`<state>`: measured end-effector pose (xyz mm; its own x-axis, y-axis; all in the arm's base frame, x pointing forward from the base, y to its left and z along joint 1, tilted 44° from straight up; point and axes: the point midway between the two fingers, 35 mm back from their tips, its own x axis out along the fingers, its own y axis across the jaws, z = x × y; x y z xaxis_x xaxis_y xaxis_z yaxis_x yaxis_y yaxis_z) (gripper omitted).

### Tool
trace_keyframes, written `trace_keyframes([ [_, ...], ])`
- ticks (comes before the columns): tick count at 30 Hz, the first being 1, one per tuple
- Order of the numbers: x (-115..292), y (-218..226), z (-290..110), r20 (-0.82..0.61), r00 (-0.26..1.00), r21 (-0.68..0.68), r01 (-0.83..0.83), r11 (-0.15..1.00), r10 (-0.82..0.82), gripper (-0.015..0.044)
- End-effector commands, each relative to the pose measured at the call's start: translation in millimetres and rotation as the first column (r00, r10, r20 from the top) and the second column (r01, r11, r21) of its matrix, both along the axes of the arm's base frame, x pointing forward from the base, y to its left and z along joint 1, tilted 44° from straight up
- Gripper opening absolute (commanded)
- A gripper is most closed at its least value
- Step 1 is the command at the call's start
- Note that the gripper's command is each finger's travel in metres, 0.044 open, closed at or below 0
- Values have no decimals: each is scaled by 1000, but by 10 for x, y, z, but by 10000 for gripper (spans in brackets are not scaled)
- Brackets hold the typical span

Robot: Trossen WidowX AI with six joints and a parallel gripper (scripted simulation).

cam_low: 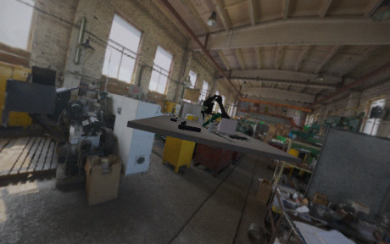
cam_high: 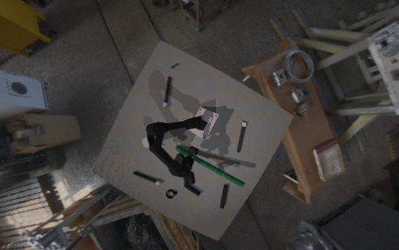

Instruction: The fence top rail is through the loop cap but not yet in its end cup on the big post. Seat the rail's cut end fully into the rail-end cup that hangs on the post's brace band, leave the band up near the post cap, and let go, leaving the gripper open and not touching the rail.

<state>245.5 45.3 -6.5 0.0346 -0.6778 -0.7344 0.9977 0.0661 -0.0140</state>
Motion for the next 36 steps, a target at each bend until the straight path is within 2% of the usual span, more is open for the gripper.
trace_keyframes([
  [1,-3,-38,-47,-8,1000,-6,-5,1000,5,440],
  [36,9,-425,-447,-7,1000,-9,-4,1000,4,440],
])
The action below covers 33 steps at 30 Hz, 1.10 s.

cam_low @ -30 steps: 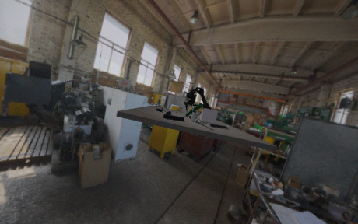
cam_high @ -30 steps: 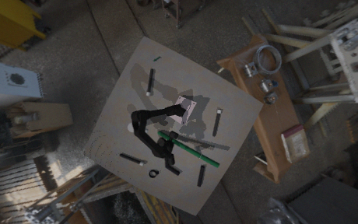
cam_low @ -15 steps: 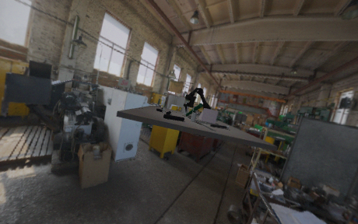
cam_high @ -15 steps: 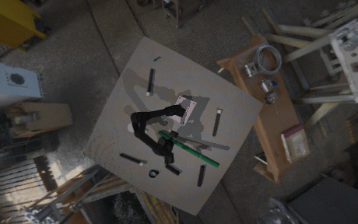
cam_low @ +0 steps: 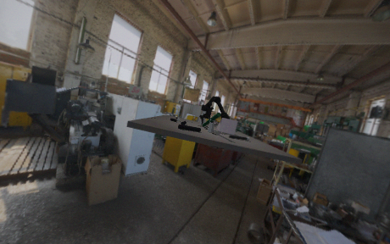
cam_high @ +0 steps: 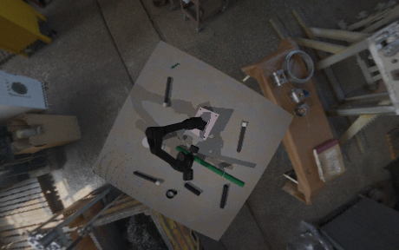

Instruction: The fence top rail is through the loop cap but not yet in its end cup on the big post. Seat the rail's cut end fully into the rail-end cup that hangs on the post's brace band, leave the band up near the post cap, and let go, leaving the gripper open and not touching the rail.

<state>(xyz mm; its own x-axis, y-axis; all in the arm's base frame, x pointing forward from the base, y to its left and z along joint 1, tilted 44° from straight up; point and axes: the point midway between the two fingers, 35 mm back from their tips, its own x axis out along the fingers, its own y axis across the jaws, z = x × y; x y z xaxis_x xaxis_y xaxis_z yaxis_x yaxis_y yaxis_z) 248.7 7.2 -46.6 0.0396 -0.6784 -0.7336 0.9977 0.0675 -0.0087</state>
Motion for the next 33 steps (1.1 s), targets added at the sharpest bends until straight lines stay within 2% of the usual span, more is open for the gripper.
trace_keyframes([
  [1,-24,-46,-48,-13,1000,-8,-3,1000,3,440],
  [2,-24,-46,-48,-13,1000,-8,-3,1000,3,440],
  [13,-24,-46,-48,-13,1000,-8,-3,1000,3,151],
  [19,-24,-46,-48,-13,1000,-8,-3,1000,3,111],
  [23,-19,-18,-18,-13,1000,-8,-3,1000,3,6],
  [33,-23,39,182,-17,1000,-81,8,997,-9,0],
])
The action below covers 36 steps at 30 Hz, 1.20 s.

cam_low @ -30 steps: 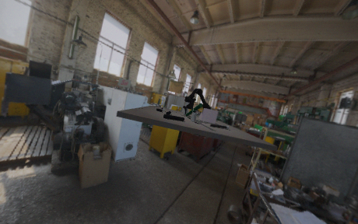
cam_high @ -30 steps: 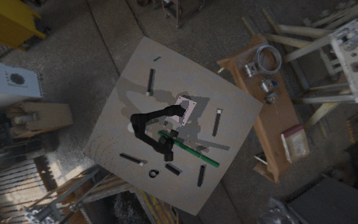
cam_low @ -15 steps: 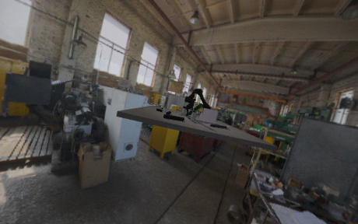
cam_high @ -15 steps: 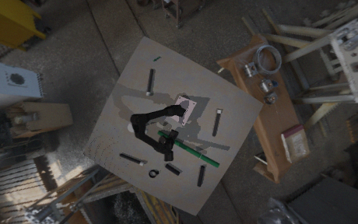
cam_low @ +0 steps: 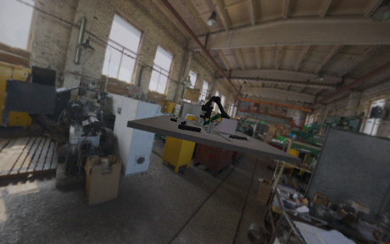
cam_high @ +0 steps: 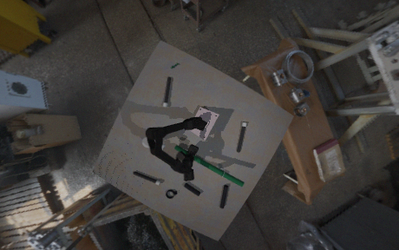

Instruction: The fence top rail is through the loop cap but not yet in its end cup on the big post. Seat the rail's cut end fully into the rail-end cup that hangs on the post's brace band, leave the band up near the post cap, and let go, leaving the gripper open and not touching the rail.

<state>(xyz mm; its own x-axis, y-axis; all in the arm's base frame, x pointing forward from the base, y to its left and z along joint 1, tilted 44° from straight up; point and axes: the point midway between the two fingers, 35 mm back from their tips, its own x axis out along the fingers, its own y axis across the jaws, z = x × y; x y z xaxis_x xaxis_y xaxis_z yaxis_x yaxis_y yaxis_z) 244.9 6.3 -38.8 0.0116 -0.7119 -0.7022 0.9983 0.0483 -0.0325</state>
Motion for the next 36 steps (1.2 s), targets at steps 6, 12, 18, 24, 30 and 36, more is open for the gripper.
trace_keyframes([
  [6,18,105,335,4,1000,-116,-8,993,9,0],
  [12,29,170,587,13,1000,-199,-14,980,17,0],
  [18,43,223,786,23,999,-258,-24,966,31,0],
  [24,26,204,730,16,1000,-241,-17,970,21,0],
  [30,26,204,730,16,1000,-241,-17,970,21,0],
  [36,31,208,738,16,1000,-241,-17,970,21,0],
])
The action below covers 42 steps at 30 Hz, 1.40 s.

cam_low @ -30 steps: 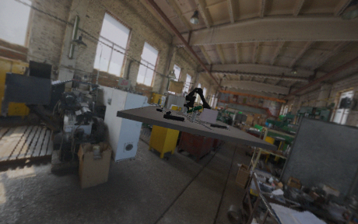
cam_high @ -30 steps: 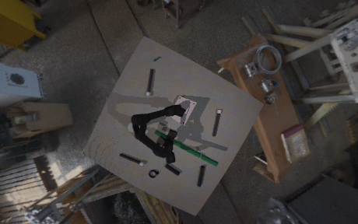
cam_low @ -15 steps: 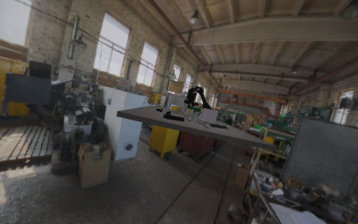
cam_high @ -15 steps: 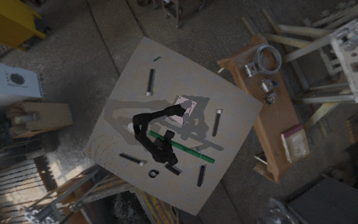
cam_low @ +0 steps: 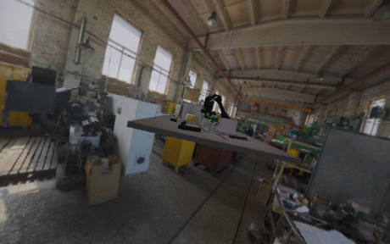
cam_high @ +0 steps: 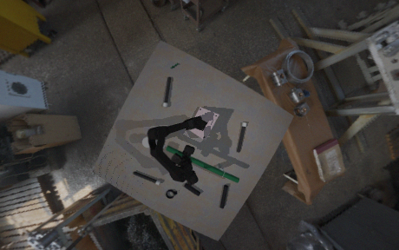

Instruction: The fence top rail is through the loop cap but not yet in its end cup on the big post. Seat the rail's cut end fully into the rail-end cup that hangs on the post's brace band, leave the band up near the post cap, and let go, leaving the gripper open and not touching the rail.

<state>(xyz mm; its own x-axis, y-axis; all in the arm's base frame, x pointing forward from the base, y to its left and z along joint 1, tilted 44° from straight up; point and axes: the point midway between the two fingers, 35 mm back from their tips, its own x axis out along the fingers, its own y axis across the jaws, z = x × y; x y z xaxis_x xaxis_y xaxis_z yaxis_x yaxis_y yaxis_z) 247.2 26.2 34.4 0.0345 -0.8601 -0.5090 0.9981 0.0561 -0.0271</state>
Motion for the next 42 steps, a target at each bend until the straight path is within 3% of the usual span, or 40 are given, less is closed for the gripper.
trace_keyframes([
  [1,10,11,10,0,1000,0,-4,1000,4,0],
  [42,44,-140,201,-9,1000,-2,3,1000,-3,0],
])
